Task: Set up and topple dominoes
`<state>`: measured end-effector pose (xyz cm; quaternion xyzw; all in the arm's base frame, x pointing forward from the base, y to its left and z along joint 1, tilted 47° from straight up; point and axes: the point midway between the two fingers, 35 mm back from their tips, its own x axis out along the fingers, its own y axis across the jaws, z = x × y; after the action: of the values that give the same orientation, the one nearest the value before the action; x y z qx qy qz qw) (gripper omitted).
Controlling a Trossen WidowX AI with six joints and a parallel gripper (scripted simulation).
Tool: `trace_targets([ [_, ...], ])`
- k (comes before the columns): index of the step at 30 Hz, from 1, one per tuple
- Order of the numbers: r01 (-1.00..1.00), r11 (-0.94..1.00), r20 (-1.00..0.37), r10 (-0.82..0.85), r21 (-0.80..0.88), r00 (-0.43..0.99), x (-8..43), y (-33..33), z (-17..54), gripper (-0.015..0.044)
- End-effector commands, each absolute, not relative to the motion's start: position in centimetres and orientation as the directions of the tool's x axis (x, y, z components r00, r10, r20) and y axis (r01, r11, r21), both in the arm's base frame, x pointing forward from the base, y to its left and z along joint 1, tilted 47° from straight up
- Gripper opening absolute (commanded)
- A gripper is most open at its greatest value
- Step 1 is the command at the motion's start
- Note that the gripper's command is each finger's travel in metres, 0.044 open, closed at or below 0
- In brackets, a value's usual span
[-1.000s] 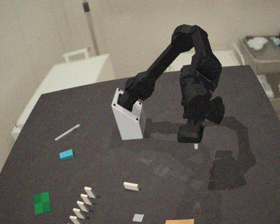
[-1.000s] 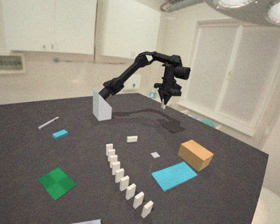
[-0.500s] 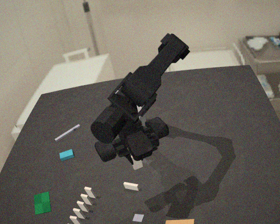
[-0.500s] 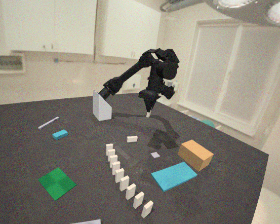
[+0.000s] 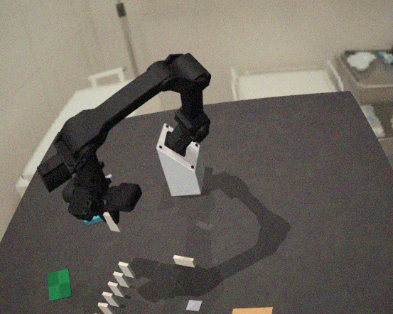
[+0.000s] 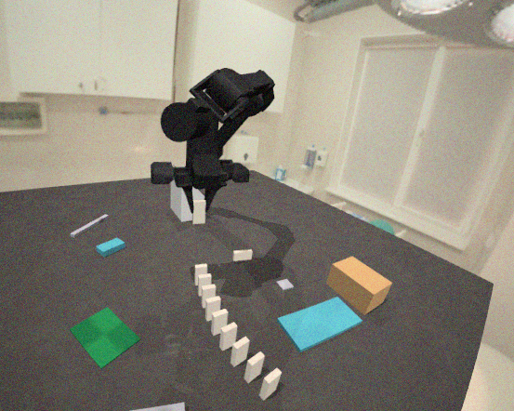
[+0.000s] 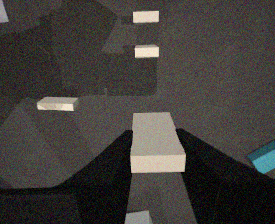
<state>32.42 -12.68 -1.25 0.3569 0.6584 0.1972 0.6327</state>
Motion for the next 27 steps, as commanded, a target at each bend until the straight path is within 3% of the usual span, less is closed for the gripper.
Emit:
trace_targets([
  [1,0.226,0.671,-0.697,0.715,0.706,0.053,32.9,-12.1,-2.0,0.0107],
  [20,0.225,0.666,-0.691,0.721,0.712,0.054,33.4,-3.4,-10.1,0.0107],
  [27,0.225,0.665,-0.691,0.721,0.712,0.054,33.4,-3.1,-10.4,0.0107],
])
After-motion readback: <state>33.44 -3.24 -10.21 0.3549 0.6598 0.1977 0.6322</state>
